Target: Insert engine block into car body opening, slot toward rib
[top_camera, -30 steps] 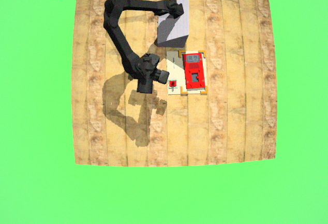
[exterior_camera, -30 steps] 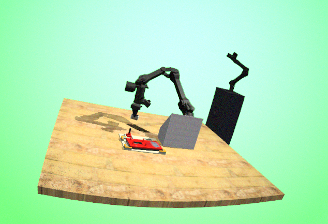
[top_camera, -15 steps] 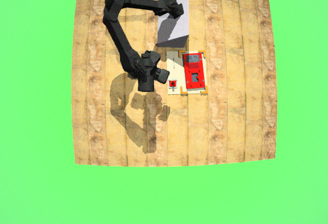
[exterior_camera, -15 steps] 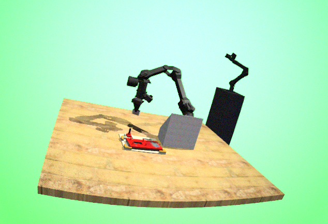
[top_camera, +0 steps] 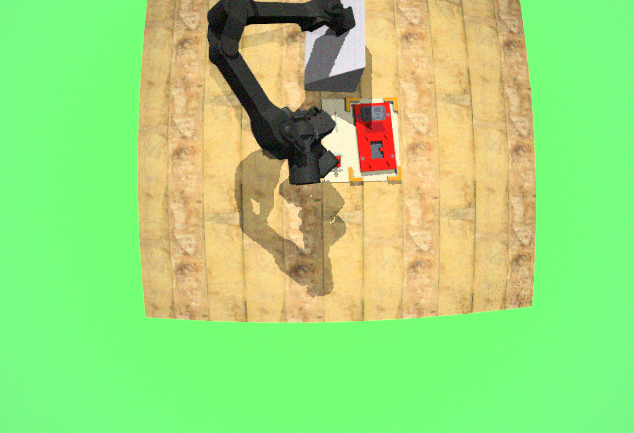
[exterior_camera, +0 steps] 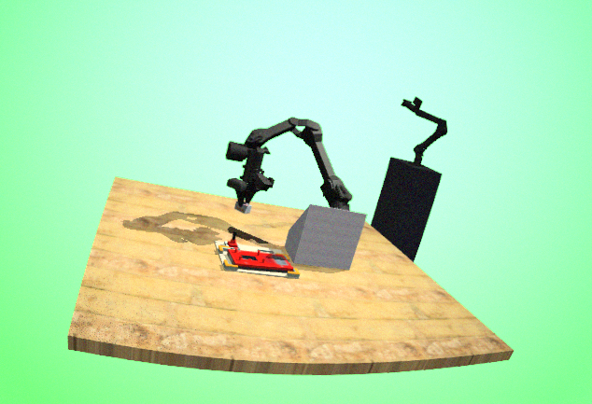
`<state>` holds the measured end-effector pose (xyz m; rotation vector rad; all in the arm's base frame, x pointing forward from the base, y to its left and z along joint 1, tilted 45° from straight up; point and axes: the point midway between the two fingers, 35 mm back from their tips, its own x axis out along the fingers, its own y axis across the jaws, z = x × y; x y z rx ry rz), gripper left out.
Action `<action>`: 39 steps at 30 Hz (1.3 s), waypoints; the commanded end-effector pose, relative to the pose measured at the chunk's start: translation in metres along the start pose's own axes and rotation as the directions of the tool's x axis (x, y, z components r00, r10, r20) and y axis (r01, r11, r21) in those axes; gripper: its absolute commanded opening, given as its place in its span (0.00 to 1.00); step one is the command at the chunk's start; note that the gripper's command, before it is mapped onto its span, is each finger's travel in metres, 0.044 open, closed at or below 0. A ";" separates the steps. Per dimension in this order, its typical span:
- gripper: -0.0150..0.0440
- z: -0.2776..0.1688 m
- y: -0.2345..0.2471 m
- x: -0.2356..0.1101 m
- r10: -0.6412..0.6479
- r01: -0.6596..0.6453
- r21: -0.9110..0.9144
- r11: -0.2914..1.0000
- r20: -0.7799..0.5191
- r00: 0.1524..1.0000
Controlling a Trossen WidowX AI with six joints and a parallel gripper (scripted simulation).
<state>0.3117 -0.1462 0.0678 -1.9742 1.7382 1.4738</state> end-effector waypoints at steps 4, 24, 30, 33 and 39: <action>0.25 0.010 -0.018 0.005 -0.006 0.004 0.202 0.979 0.005 1.000; 0.25 0.044 -0.064 0.021 -0.009 0.000 0.713 0.702 0.009 1.000; 0.25 0.057 -0.076 0.026 -0.009 -0.003 0.824 0.567 0.009 1.000; 0.25 0.063 -0.081 0.028 -0.009 -0.004 0.870 0.493 0.010 1.000; 0.25 0.077 -0.092 0.034 -0.009 -0.006 0.942 0.335 0.010 1.000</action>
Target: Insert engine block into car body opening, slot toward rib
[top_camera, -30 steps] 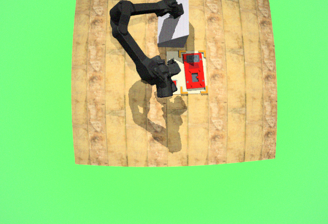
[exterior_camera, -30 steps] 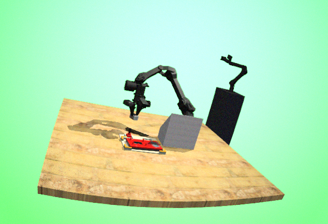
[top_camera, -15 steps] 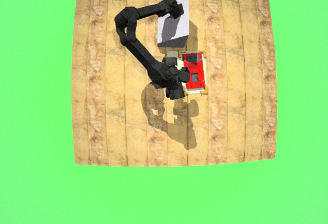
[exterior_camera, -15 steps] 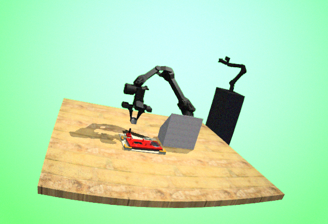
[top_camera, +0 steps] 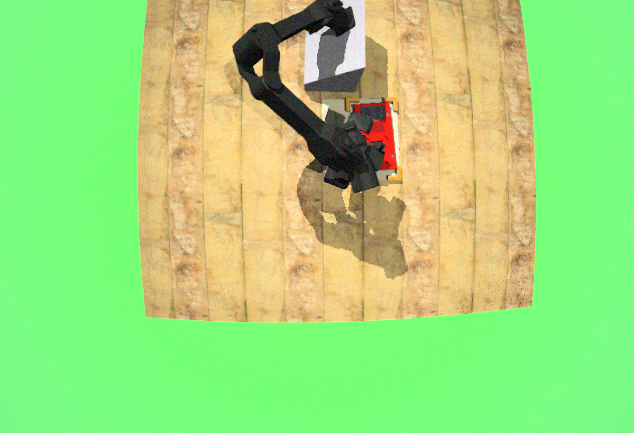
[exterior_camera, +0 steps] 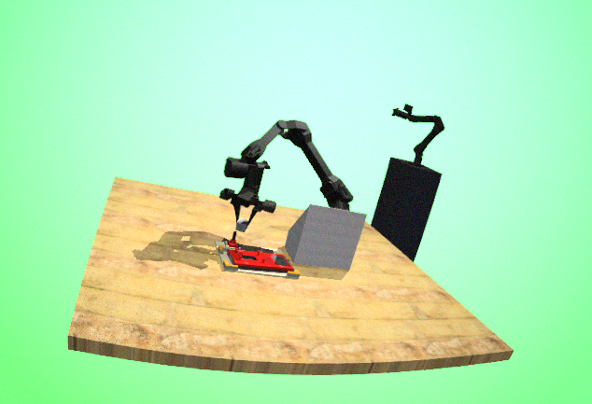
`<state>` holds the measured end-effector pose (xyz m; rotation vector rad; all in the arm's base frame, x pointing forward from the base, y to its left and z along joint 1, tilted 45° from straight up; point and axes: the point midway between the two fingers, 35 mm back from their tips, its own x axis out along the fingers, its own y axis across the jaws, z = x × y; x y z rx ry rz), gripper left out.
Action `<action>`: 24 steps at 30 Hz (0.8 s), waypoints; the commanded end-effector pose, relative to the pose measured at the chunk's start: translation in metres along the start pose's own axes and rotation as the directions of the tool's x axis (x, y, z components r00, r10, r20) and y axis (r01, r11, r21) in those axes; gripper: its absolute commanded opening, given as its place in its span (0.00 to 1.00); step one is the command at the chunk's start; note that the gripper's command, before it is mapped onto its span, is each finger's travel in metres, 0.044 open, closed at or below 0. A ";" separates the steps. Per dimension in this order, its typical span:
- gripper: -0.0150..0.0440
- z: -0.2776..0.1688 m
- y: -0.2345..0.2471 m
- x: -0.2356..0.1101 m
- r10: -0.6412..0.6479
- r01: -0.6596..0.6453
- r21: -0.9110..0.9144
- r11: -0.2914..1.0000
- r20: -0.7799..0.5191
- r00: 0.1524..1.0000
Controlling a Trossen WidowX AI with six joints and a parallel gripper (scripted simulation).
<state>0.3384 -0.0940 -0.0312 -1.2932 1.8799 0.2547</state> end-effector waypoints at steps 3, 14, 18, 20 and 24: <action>0.25 0.016 0.008 0.006 0.002 -0.003 0.170 0.985 0.003 1.000; 0.25 0.042 0.025 0.016 0.001 -0.002 0.471 0.882 0.001 1.000; 0.25 0.051 0.030 0.020 0.001 -0.001 0.571 0.821 -0.001 1.000; 0.25 0.055 0.033 0.022 0.001 0.000 0.618 0.786 -0.001 1.000; 0.25 0.064 0.039 0.027 0.001 0.002 0.705 0.709 -0.003 1.000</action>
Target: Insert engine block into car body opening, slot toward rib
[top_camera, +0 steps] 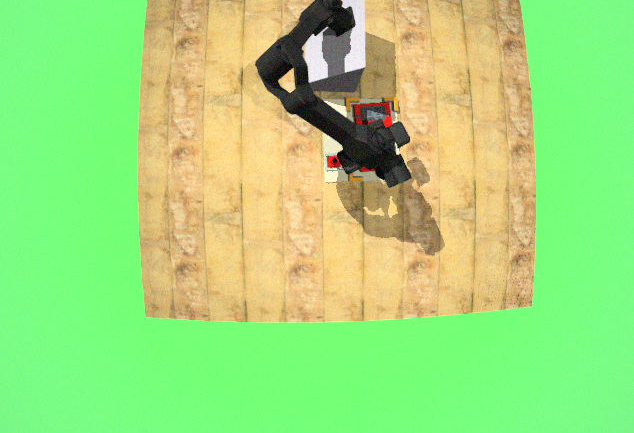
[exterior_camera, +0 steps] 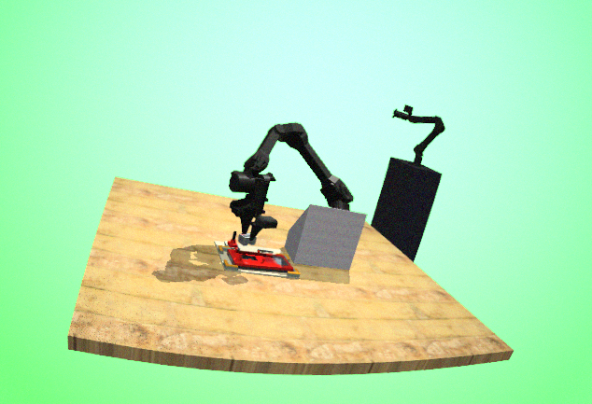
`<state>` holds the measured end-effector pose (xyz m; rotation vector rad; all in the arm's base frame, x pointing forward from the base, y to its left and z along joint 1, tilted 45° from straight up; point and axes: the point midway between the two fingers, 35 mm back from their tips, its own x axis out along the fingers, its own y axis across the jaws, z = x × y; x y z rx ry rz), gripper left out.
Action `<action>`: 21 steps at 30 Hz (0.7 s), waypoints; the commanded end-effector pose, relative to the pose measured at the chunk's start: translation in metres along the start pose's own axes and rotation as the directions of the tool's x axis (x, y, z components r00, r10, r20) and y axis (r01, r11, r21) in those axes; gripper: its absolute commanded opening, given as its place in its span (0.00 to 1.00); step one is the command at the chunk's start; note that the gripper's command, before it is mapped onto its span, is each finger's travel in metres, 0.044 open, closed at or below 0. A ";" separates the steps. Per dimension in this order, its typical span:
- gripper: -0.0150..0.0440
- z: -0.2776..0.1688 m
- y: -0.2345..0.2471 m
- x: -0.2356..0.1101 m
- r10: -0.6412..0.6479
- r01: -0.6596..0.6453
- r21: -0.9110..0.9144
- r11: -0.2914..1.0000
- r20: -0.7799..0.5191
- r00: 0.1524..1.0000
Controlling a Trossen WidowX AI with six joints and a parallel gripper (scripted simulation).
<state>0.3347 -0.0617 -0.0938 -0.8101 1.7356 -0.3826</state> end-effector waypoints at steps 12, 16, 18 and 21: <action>0.25 0.006 0.034 0.015 -0.002 0.003 0.381 0.925 -0.004 1.000; 0.43 0.006 0.034 0.015 -0.002 0.003 0.411 0.911 -0.004 1.000; 0.52 0.006 0.034 0.015 -0.002 0.003 0.423 0.906 -0.004 1.000; 0.52 0.006 0.034 0.015 -0.002 0.003 0.439 0.898 -0.004 1.000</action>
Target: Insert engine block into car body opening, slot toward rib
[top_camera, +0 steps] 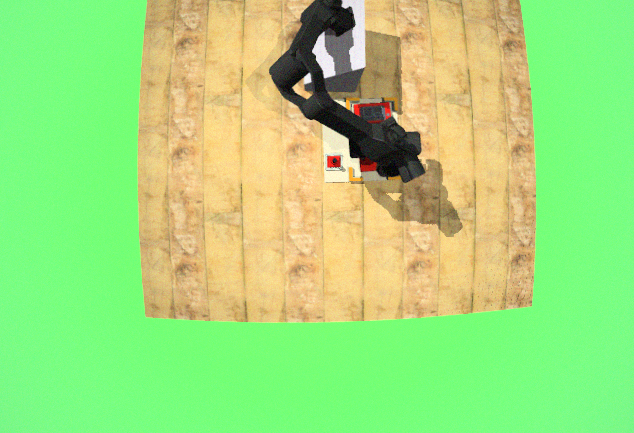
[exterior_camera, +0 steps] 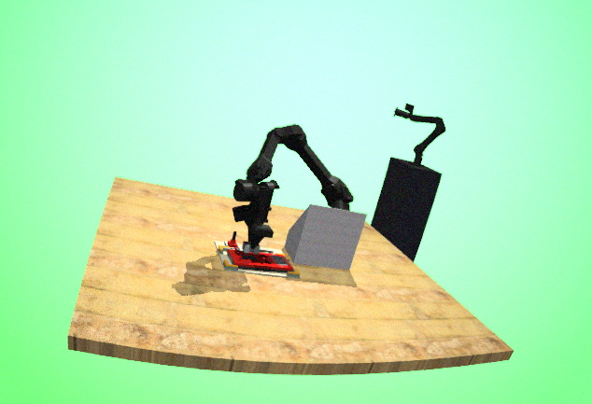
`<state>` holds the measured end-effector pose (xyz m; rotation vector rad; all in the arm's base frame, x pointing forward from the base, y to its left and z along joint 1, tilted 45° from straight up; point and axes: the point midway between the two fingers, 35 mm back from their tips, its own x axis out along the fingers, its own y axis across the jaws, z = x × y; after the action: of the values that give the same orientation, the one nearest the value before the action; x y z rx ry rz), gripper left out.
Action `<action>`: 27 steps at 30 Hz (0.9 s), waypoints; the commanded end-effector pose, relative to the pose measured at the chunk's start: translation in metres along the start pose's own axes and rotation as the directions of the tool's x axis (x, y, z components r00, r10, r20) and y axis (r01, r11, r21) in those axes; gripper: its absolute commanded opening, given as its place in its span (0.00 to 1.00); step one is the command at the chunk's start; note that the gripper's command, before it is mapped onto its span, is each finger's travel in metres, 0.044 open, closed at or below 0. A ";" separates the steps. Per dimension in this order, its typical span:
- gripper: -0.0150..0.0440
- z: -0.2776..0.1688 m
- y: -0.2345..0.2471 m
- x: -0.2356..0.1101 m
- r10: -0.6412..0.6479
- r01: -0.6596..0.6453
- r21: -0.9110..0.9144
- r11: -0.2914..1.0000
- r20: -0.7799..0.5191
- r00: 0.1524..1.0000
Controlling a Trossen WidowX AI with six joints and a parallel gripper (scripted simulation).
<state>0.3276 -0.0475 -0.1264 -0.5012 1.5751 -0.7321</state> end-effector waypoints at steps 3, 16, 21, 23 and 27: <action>0.52 0.000 0.001 0.000 0.003 -0.003 0.012 1.000 -0.001 1.000; 0.52 -0.001 0.002 0.001 0.003 -0.003 -0.082 0.997 -0.001 1.000; 0.52 -0.001 0.002 0.001 0.003 -0.003 -0.104 0.995 -0.001 1.000; 0.52 -0.001 0.002 0.001 0.003 -0.003 -0.089 0.996 -0.001 1.000; 0.52 -0.001 0.002 0.001 0.003 -0.003 -0.017 1.000 -0.001 1.000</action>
<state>0.3275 -0.0470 -0.1274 -0.5441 1.5983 -0.6878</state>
